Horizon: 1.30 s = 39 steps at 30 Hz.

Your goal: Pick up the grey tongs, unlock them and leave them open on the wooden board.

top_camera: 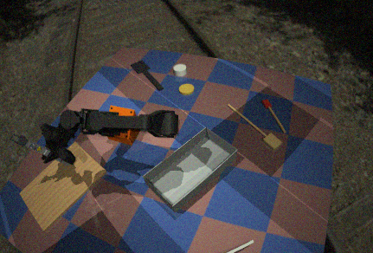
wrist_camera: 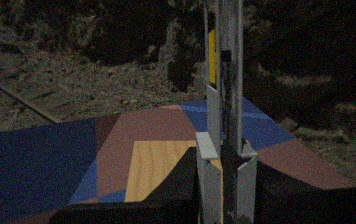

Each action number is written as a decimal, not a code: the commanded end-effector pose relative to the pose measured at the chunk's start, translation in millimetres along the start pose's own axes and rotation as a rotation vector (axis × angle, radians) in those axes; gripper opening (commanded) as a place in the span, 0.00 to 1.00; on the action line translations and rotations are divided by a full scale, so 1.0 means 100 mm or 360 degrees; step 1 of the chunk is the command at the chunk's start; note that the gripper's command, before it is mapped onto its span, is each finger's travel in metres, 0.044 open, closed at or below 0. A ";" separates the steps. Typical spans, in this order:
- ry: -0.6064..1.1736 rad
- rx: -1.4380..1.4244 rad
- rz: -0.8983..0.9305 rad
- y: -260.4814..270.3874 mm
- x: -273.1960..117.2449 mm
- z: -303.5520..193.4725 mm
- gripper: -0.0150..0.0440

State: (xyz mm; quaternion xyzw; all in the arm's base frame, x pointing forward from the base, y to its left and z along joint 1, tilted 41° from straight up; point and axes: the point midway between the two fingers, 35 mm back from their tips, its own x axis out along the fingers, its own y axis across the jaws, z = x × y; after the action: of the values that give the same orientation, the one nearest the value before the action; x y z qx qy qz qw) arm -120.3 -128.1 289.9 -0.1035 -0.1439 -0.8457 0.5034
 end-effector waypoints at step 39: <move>0.0085 0.0050 -0.0055 -0.07 0.08 0.04 0.00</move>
State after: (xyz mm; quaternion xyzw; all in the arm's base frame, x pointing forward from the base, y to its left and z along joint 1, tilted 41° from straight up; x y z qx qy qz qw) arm -128.3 -128.8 288.2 -0.0849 -0.1473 -0.8495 0.4995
